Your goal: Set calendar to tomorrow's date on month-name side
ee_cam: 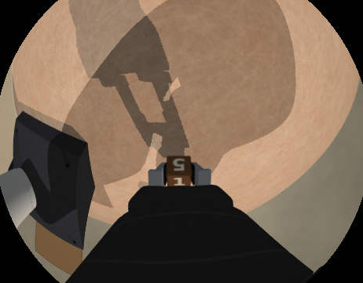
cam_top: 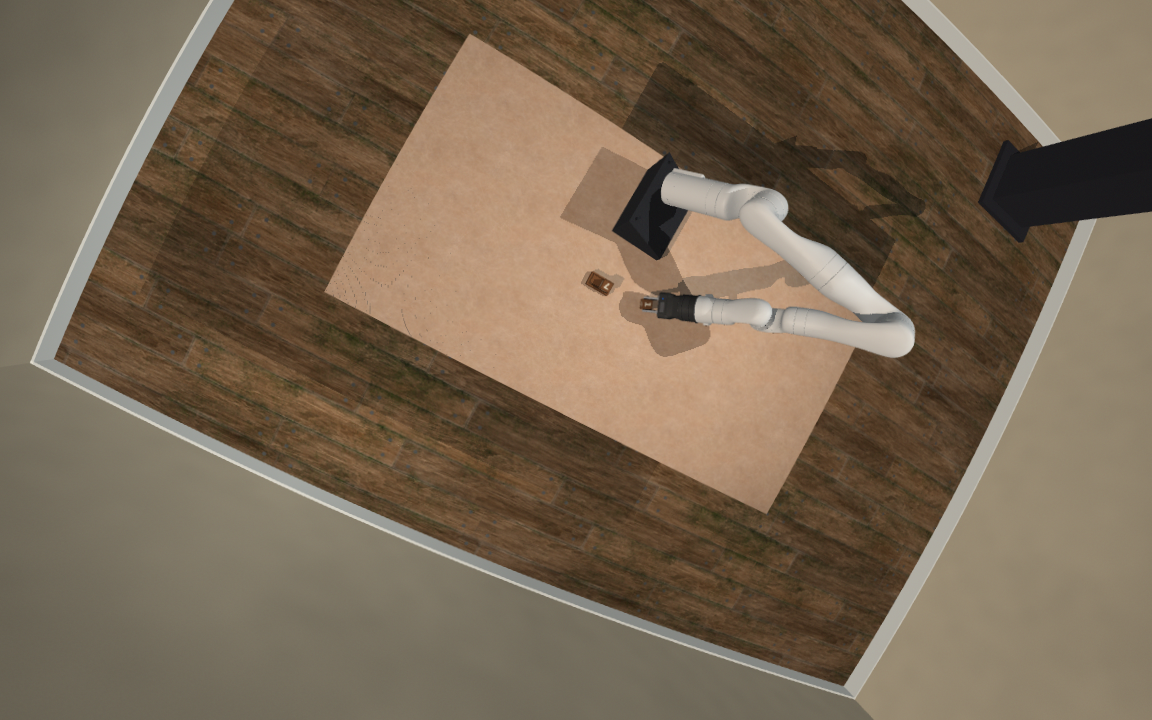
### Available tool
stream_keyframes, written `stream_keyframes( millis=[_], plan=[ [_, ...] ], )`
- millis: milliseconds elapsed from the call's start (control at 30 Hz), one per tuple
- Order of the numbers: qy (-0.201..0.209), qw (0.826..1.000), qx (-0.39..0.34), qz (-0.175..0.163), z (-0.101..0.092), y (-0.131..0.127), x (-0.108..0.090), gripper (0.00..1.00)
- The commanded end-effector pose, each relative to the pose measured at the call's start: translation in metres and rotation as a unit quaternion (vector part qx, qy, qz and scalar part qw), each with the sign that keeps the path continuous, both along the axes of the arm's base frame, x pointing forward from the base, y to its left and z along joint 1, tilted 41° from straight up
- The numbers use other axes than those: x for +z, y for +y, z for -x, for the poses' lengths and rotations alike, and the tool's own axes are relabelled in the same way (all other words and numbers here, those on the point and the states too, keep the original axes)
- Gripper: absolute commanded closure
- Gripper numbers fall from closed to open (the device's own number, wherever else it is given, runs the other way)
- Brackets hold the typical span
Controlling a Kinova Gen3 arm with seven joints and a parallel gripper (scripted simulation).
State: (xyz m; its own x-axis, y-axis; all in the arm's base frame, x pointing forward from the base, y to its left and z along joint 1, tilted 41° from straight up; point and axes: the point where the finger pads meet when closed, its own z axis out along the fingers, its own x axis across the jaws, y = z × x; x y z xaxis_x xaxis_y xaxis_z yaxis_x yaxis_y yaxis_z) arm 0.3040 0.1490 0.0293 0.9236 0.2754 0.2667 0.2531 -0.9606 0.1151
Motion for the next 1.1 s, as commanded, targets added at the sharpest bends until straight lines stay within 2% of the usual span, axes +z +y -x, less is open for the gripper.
stream_keyframes(
  millis=[0, 600, 1067],
  plan=[
    [-0.003, 1.0, 0.0, -0.003, -0.001, -0.001, 0.006, 0.43],
    [-0.003, 1.0, 0.0, -0.003, 0.0, -0.027, 0.035, 0.43],
    [-0.003, 1.0, 0.0, -0.003, 0.001, -0.037, 0.047, 0.43]
  ],
)
